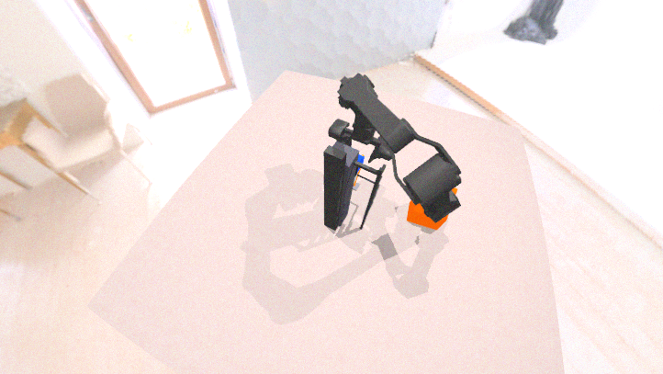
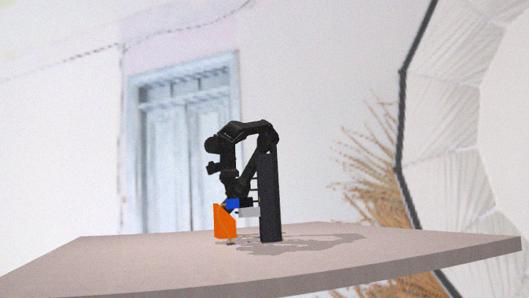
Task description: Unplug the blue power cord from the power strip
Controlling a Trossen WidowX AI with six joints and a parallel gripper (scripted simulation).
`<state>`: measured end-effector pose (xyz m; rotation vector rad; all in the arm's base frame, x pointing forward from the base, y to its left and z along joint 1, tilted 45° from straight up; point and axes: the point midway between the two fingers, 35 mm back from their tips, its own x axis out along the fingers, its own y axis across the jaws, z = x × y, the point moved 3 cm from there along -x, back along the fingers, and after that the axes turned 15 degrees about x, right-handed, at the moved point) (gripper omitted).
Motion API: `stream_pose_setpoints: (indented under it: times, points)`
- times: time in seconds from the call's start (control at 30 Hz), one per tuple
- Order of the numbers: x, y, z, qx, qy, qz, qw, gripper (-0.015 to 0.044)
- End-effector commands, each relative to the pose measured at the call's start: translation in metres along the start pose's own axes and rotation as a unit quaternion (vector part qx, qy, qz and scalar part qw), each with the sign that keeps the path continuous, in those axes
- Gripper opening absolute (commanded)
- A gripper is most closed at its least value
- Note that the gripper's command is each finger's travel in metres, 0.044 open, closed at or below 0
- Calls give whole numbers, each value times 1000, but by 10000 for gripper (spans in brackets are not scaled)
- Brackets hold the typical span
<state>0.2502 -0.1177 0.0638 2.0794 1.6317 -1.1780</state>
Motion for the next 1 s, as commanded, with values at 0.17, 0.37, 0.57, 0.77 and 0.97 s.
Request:
stream_pose_setpoints:
  times: [0.17,0.37,0.57,0.77,0.97]
  points:
    - [-12,15,55,-1,-1,3,1000,440]
    - [-13,15,57,-1,-1,3,1000,440]
    - [-13,15,57,-1,-1,3,1000,440]
    - [-13,15,57,-1,-1,3,1000,440]
    - [-13,15,57,-1,-1,3,1000,440]
